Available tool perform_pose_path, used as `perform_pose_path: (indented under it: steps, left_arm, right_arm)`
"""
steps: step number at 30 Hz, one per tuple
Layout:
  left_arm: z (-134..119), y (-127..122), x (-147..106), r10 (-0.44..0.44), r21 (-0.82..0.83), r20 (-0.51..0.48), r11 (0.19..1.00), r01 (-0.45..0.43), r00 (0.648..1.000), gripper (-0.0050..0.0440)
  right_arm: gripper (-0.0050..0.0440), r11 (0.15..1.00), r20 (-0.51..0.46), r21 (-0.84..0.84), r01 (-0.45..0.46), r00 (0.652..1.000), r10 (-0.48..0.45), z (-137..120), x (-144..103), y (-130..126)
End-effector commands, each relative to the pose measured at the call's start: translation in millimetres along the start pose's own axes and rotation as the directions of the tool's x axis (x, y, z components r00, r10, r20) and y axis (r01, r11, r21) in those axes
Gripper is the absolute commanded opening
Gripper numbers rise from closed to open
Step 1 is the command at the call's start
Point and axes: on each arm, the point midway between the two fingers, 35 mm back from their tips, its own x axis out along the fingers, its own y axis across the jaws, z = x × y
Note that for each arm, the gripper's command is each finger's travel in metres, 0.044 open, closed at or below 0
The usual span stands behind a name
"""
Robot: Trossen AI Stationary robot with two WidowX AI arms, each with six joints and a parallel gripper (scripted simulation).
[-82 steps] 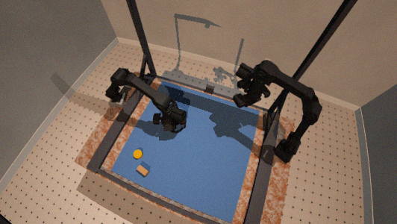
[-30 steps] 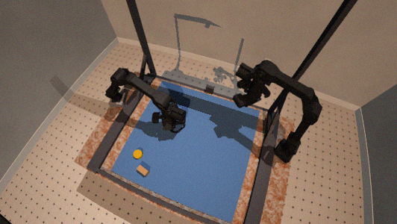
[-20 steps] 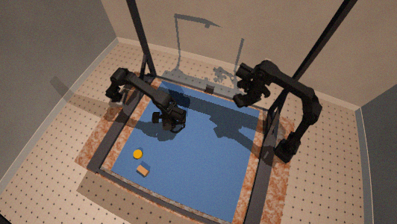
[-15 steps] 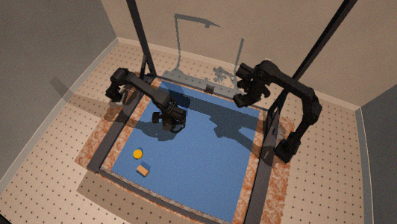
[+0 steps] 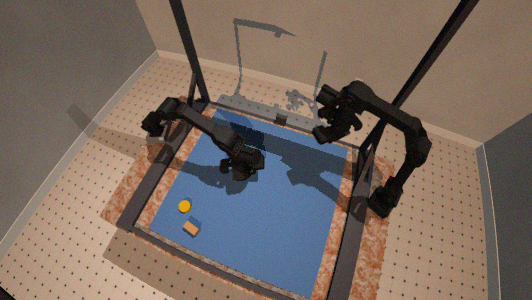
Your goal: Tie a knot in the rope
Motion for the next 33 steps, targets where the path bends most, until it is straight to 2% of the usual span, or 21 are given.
perform_pose_path:
  steps: [1, 7, 12, 23, 24, 26, 28, 33]
  left_arm:
    - [-2, 0, -8, 0.015, -0.008, 0.022, 1.000, -0.015, 1.000, 0.0085]
    - [-2, 0, -8, 0.015, -0.008, 0.022, 1.000, -0.015, 1.000, 0.0085]
    - [-2, 0, -8, 0.015, -0.008, 0.022, 1.000, -0.015, 1.000, 0.0085]
    - [-2, 0, -8, 0.015, -0.008, 0.022, 1.000, -0.015, 1.000, 0.0085]
    - [-2, 0, -8, 0.015, -0.008, 0.022, 1.000, -0.015, 1.000, 0.0085]
    - [-2, 0, -8, 0.015, -0.008, 0.022, 1.000, -0.015, 1.000, 0.0085]
    - [-2, 0, -8, 0.015, -0.008, 0.022, 1.000, -0.015, 1.000, 0.0085]
    - [-2, 0, -8, 0.015, -0.008, 0.022, 1.000, -0.015, 1.000, 0.0085]
  right_arm:
    - [0.0020, 0.992, 0.046, -0.019, -0.122, 0.991, 0.123, 14, -3, 37]
    - [0.0020, 0.965, 0.101, -0.045, -0.259, 0.960, 0.263, 30, 7, 80]
    - [0.0020, 0.956, 0.112, -0.052, -0.289, 0.949, 0.293, 34, 9, 90]
    - [0.0020, 0.954, 0.115, -0.053, -0.295, 0.947, 0.299, 34, 9, 91]
    - [0.0044, 0.954, 0.115, -0.053, -0.295, 0.947, 0.299, 34, 9, 91]
    - [0.0044, 0.954, 0.115, -0.053, -0.295, 0.947, 0.299, 34, 9, 91]
    - [0.0085, 0.954, 0.115, -0.053, -0.295, 0.947, 0.299, 34, 9, 91]
    - [0.0085, 0.954, 0.115, -0.053, -0.295, 0.947, 0.299, 34, 9, 91]
